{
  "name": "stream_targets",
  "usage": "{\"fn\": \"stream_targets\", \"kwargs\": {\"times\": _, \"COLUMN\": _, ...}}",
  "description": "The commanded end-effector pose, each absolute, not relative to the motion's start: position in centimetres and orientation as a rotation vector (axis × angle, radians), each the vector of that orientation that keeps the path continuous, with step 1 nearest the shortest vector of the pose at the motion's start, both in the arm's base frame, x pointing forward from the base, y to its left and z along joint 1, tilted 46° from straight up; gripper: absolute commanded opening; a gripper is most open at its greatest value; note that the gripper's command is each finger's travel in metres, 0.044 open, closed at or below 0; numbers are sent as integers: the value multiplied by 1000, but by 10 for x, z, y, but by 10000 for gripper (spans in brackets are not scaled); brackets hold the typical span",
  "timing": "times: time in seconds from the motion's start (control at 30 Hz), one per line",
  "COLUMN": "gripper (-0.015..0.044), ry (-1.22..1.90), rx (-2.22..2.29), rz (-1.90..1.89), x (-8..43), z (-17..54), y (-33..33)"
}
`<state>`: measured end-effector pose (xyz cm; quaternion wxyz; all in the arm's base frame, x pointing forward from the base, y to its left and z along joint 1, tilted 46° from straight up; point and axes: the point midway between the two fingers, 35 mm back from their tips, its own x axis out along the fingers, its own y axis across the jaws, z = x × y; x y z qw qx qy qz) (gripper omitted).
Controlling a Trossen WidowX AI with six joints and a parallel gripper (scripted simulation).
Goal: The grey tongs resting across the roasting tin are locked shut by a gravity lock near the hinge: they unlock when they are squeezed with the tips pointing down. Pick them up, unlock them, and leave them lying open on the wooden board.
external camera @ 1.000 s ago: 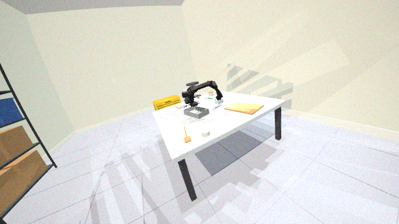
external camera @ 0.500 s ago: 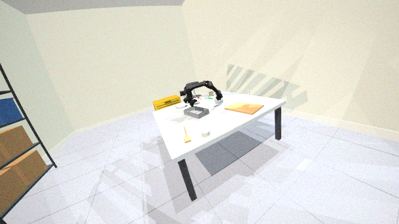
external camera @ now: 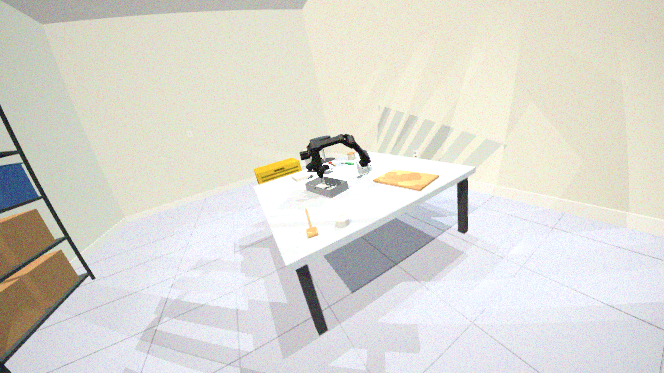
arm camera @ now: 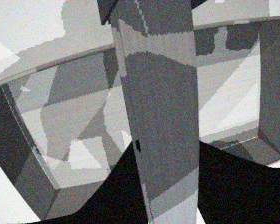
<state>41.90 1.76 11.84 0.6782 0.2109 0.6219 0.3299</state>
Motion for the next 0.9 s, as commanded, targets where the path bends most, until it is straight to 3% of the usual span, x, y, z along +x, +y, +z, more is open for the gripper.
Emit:
{"fn": "stream_targets", "kwargs": {"times": 0.0, "gripper": -150, "ry": 1354, "rx": 426, "rz": 770, "x": 413, "z": 145, "y": 30}}
{"fn": "stream_targets", "kwargs": {"times": 0.87, "gripper": -150, "ry": 1126, "rx": 142, "rz": 982, "x": 325, "z": 274, "y": 113}}
